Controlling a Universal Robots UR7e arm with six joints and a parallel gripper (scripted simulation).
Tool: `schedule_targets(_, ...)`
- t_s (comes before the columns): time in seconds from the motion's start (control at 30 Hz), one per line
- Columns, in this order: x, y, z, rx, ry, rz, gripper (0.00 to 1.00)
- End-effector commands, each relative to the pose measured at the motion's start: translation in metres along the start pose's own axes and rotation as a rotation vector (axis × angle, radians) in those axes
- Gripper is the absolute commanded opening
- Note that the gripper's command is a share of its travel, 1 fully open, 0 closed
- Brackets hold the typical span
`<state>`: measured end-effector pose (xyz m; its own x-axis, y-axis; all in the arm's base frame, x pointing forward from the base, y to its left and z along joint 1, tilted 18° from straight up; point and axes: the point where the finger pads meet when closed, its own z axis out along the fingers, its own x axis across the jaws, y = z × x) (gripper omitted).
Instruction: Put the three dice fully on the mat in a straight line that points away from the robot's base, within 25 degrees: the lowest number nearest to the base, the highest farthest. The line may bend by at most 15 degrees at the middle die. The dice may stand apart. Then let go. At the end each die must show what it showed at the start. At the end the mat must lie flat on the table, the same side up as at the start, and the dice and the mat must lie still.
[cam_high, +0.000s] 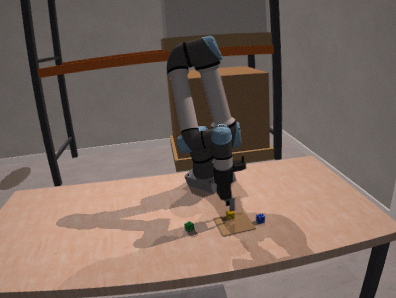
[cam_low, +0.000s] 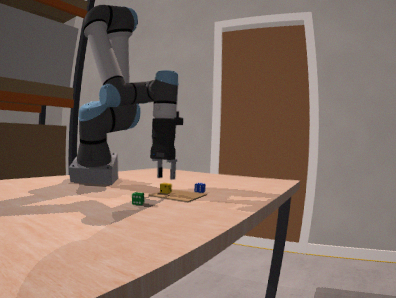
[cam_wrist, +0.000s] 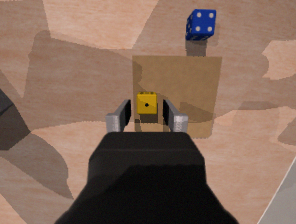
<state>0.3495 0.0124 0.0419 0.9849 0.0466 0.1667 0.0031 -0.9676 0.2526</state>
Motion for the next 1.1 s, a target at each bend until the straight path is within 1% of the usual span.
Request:
schedule_targets(0.0,0.0,0.0,-0.021,-0.001,0.002,0.0,0.87)
schedule_targets(0.17,0.0,0.0,-0.036,-0.001,0.002,0.0,0.87)
schedule_targets(0.23,0.0,0.0,-0.036,-0.001,0.002,0.0,0.87)
schedule_targets(0.4,0.0,0.0,-0.044,-0.001,0.002,0.0,0.87)
schedule_targets(0.57,0.0,0.0,-0.046,-0.001,0.002,0.0,0.87)
schedule_targets(0.6,0.0,0.0,-0.046,-0.001,0.002,0.0,1.0)
schedule_targets(1.07,0.0,0.0,-0.046,-0.001,0.002,0.0,1.0)
